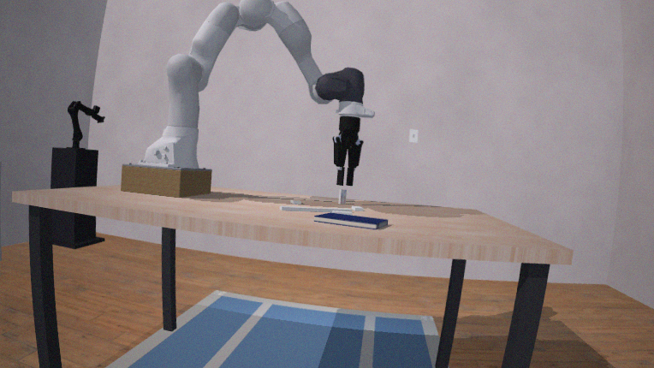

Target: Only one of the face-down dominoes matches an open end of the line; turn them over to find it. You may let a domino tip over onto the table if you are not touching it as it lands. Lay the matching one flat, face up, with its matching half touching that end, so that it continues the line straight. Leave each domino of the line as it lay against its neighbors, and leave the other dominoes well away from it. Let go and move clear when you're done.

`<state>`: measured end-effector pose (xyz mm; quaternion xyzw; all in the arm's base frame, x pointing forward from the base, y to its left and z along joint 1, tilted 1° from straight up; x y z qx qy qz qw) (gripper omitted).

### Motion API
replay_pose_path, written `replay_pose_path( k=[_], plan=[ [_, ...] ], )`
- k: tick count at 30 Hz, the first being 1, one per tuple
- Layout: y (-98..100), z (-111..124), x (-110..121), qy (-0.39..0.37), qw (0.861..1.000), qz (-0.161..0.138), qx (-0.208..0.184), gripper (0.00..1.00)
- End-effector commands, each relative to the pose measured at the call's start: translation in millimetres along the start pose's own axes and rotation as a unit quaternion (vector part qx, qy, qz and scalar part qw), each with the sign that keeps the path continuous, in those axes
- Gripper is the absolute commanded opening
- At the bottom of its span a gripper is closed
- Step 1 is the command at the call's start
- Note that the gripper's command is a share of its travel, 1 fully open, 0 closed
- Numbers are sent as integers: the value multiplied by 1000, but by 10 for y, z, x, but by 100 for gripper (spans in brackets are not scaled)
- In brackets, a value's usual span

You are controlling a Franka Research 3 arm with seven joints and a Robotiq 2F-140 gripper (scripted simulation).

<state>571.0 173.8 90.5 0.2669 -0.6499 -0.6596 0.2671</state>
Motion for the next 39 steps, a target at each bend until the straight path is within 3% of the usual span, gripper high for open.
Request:
replay_pose_path(
  k=[1,39],
  plan=[
    [-23,-6,-5,-1,1000,-1,3,33],
    [-68,-6,-5,-1,1000,-1,3,33]
  ],
)
Point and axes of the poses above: the point where the finger pads meet when closed, its own y axis back along the fingers, its own x axis across the jaws, z = x × y, the point moved 8 cm from there along y, back along the fingers, and after that the axes turned 1 degree about -y, right-handed, at the moved point
